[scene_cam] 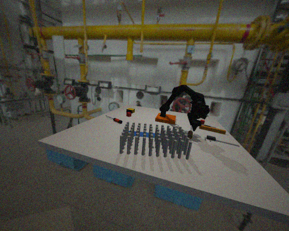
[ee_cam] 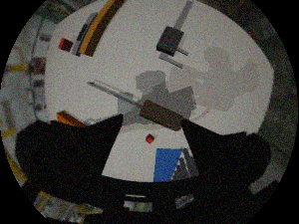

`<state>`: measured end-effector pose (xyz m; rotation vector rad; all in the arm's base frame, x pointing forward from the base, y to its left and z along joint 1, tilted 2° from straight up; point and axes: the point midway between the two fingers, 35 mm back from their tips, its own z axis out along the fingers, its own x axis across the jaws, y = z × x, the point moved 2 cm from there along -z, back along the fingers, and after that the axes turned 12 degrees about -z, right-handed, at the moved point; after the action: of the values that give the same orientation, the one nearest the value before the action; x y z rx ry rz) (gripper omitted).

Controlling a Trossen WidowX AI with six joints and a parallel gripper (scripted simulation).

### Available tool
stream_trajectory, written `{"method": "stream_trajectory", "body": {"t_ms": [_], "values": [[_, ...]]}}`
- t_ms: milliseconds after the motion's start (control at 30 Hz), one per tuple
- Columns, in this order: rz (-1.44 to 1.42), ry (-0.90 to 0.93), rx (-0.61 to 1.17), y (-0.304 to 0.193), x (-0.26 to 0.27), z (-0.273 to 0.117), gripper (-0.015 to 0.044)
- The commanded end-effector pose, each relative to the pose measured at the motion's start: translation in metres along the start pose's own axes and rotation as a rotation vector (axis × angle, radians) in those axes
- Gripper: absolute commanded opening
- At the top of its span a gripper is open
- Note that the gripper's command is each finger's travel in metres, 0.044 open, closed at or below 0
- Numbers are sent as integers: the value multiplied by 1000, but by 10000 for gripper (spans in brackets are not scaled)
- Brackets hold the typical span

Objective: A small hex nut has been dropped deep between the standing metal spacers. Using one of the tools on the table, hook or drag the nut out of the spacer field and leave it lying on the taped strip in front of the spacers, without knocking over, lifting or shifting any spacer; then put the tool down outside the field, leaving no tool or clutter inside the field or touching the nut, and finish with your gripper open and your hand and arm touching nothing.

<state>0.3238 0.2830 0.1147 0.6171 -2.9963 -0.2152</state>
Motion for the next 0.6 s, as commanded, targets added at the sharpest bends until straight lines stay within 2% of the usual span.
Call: {"method": "stream_trajectory", "body": {"t_ms": [0, 233, 567], "values": [[-914, -35, 143, 6, 16, -3, 440], [-1259, -12, 190, 8, 21, -1, 440], [-1265, -12, 191, 8, 21, -1, 440]]}}
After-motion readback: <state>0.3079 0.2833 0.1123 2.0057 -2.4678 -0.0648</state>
